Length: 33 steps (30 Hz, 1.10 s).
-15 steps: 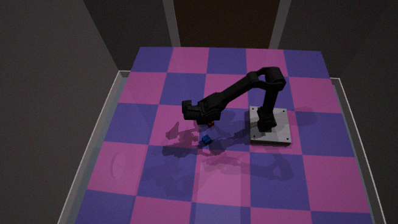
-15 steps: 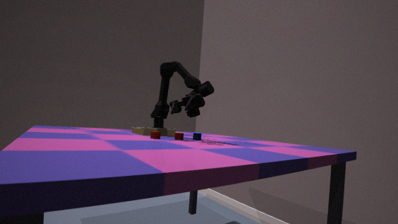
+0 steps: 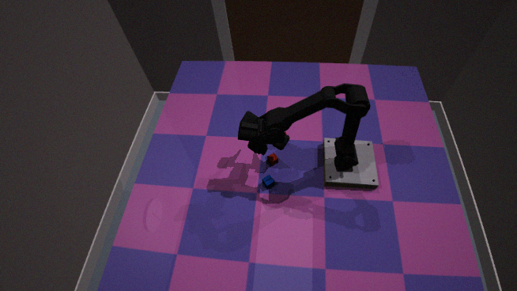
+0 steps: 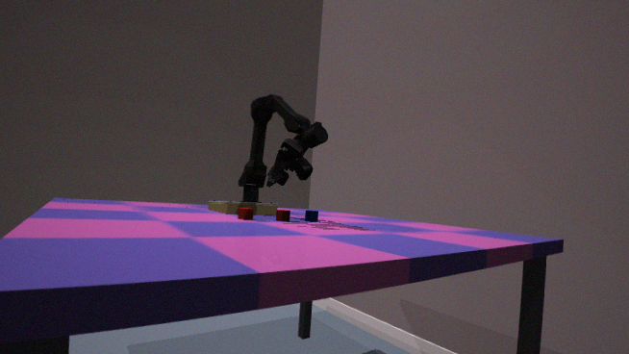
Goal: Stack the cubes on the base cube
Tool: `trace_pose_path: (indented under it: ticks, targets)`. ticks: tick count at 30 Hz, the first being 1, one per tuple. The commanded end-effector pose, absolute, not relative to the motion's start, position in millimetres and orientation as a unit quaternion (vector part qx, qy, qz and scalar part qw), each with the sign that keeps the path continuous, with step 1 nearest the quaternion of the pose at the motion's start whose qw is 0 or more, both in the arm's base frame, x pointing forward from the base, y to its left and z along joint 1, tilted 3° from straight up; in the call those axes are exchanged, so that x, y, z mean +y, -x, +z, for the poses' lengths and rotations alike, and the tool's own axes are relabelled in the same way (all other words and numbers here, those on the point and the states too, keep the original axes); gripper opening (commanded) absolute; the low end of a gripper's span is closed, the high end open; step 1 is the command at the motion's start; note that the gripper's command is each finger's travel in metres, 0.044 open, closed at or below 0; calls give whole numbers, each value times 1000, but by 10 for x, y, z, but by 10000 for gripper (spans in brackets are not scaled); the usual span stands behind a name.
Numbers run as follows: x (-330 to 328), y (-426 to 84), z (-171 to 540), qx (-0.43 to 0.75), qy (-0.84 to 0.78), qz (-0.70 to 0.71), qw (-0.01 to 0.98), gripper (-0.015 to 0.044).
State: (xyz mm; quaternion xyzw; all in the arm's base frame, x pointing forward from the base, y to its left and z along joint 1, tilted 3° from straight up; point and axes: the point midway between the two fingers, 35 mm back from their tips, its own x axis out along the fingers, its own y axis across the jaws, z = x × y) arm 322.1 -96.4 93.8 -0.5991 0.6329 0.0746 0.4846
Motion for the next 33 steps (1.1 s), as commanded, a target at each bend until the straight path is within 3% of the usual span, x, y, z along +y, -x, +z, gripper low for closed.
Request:
trace_pose_path:
  ticks: [1, 9, 17, 25, 33]
  targets:
    - [-1071, -3155, 929, 656, 498, 20, 567, 265]
    - [-1231, -2995, 917, 680, 282, -95, 670, 265]
    - [-1346, -2819, 942, 672, 42, -222, 705, 265]
    - [-1420, -2642, 1008, 629, -202, -349, 665, 265]
    - [-1461, -2476, 1117, 549, -425, -463, 551, 265]
